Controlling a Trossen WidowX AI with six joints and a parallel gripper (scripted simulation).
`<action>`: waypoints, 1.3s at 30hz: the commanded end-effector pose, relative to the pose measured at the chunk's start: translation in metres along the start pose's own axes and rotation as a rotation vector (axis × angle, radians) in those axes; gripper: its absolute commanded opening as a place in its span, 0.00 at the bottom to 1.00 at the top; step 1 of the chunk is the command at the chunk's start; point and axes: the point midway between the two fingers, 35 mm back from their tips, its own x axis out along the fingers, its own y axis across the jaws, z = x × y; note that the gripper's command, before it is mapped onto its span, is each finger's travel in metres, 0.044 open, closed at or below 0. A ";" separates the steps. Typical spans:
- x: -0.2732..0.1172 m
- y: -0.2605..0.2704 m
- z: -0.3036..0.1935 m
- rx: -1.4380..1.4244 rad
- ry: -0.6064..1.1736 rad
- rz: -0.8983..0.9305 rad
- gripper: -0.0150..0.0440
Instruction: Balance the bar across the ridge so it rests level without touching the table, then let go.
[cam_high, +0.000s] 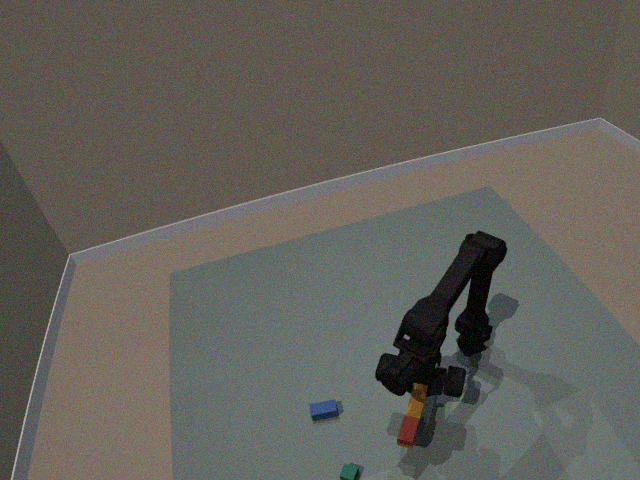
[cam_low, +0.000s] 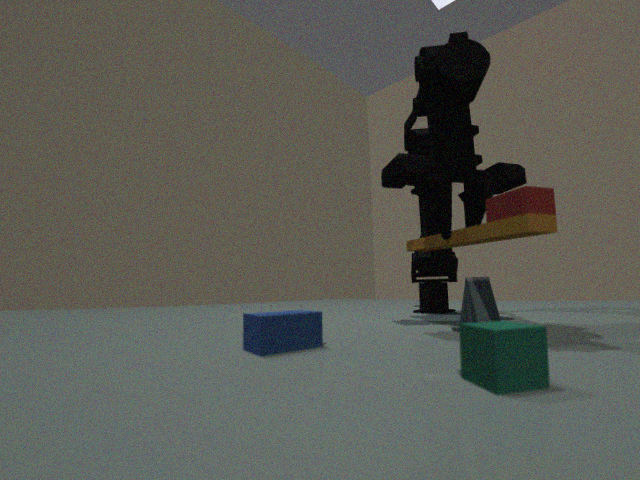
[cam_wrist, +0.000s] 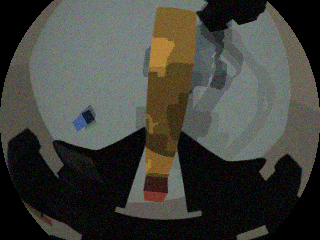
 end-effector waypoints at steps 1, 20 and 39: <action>0.008 -0.002 0.000 0.005 0.001 -0.005 0.25; 0.035 -0.002 0.001 0.005 0.001 -0.005 0.25; 0.034 -0.002 0.000 0.005 0.001 -0.005 0.25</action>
